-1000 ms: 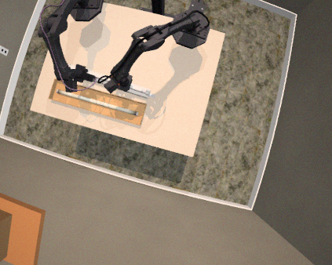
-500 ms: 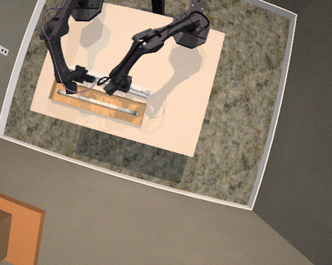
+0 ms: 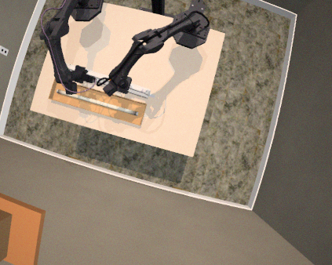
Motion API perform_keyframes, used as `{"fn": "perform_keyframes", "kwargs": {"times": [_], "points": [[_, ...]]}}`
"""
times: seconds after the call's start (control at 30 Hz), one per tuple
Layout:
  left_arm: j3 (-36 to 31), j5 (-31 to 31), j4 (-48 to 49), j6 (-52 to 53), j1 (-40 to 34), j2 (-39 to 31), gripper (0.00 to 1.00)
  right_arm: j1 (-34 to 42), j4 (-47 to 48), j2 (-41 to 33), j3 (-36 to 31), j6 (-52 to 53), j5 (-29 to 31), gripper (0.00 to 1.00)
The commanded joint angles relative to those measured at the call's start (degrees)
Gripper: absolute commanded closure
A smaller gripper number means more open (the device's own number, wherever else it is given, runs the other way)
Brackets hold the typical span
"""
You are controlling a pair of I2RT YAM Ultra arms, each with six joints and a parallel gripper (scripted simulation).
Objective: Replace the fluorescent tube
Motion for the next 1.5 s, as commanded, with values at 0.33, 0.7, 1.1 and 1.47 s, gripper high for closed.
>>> {"fn": "perform_keyframes", "kwargs": {"times": [0.33, 0.7, 1.1, 1.47], "points": [[1.9, 0.1, -0.5, 0.0, -0.2, -0.4, 0.51, -0.4, 1.7, -2.2, 2.1, -0.2, -0.6, 0.51], [1.9, 0.1, -0.5, 0.0, -0.2, -0.4, 0.51, -0.4, 1.4, -2.1, 2.5, -0.2, -0.6, 0.51], [2.1, 0.1, -5.0, -0.3, -0.5, -4.8, 0.51, -0.4, -7.3, -0.9, 8.3, -0.8, 0.1, 0.51], [3.0, 0.2, -7.4, -0.1, -0.4, -6.4, 0.51, -0.3, -11.5, -1.8, 14.5, -1.0, -0.3, 0.51]]}}
